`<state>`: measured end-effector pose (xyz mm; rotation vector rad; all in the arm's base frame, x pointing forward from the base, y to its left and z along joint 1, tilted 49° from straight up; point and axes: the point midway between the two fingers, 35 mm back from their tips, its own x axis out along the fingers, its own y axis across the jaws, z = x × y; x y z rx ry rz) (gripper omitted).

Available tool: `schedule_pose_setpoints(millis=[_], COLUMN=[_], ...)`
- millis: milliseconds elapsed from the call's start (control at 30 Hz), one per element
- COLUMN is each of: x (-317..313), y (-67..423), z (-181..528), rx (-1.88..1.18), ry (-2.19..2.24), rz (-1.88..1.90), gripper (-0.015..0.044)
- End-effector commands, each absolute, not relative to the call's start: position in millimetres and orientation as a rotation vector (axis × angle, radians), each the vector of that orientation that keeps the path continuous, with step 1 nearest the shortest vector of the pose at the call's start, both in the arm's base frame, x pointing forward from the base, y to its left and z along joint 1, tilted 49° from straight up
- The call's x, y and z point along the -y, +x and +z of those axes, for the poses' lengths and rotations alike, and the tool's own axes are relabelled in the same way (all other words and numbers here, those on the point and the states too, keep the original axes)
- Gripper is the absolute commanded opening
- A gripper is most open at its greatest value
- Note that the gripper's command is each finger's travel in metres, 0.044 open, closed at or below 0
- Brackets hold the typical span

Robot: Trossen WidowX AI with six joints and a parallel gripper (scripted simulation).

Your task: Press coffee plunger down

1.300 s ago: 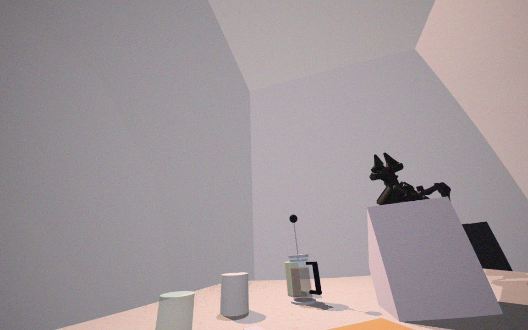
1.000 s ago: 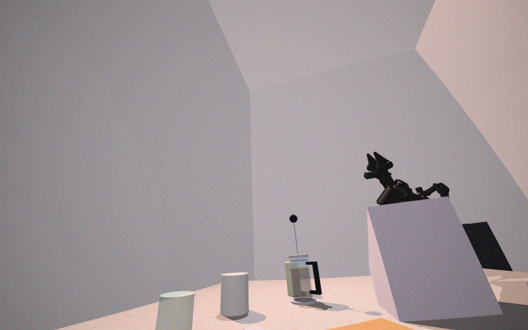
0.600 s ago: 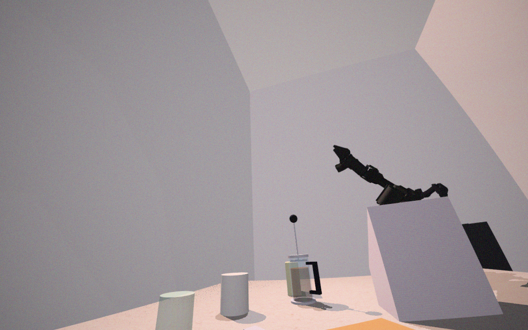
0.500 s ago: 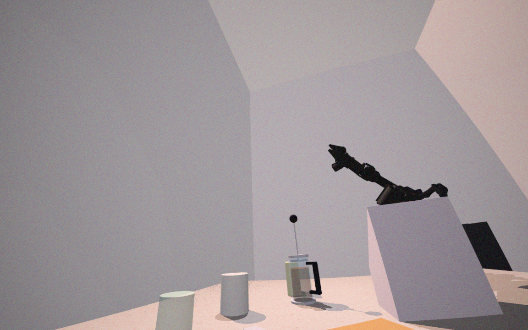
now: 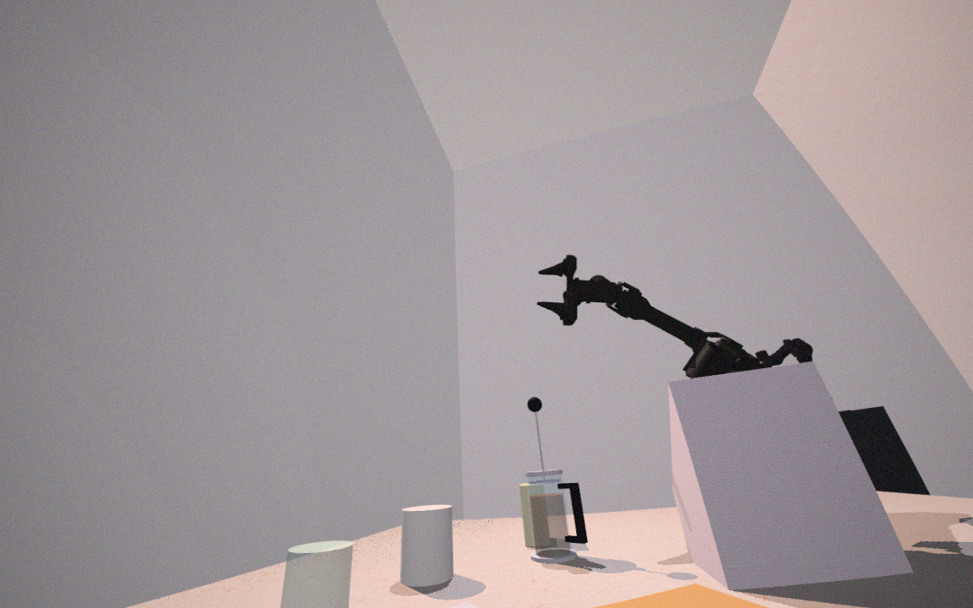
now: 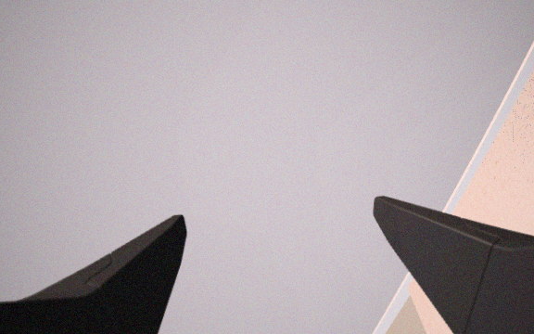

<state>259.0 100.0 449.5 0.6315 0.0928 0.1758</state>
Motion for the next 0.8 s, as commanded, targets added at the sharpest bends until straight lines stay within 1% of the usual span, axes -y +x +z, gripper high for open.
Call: schedule_pose_setpoints(millis=[0, 133, 267, 533, 633, 767], x=[-88.7, -77.5, -63.2, -24.9, -19.5, -5.0], y=[298.5, 312.0, 315.3, 289.6, 281.8, 283.0], z=[390.4, 348.0, 304.4, 223.5, 213.0, 198.8], rx=[-0.053, -0.067, -0.111, -0.279, -0.310, -0.313], ry=[0.293, 0.065, -0.164, -0.622, -0.682, -0.680], rz=[-0.062, -0.214, -0.361, -0.642, -0.678, -0.677], gripper=[0.0440, 0.0440, 0.0440, 0.0440, 0.0440, 0.0440])
